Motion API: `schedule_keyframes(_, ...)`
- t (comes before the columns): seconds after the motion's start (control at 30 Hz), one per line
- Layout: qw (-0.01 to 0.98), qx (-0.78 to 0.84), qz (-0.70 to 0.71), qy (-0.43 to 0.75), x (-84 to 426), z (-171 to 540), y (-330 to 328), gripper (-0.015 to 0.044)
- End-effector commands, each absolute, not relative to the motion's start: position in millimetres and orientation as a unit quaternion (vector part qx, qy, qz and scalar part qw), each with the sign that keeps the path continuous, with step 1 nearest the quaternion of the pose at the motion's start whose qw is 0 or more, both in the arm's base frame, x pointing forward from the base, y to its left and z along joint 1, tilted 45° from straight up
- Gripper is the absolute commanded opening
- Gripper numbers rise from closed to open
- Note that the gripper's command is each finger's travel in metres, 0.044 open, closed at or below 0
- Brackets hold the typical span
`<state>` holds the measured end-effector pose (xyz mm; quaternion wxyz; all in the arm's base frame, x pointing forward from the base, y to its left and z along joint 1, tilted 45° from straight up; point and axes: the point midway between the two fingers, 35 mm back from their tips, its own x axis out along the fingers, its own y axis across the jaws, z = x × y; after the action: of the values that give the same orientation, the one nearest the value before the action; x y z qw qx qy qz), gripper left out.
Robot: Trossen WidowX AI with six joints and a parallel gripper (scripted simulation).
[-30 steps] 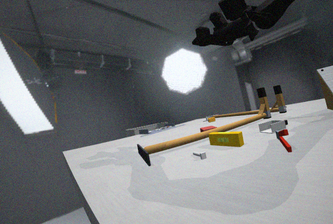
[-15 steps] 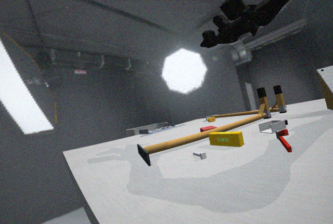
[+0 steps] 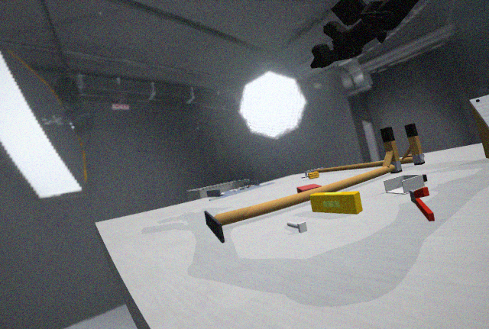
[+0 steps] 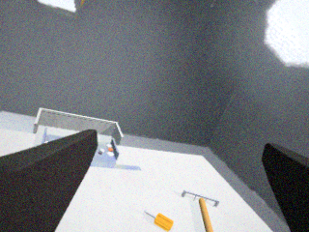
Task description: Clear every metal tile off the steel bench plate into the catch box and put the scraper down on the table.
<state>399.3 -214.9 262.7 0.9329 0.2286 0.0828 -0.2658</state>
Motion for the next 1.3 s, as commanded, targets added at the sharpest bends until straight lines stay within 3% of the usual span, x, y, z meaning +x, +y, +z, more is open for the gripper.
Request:
schedule_keyframes(0.0,0.931,0.227,-0.266,0.107,390.6,250.6,-228.5,0.044)
schedule_keyframes(1.27,0.894,0.293,-0.26,0.219,279.1,183.7,-314.9,0.044)
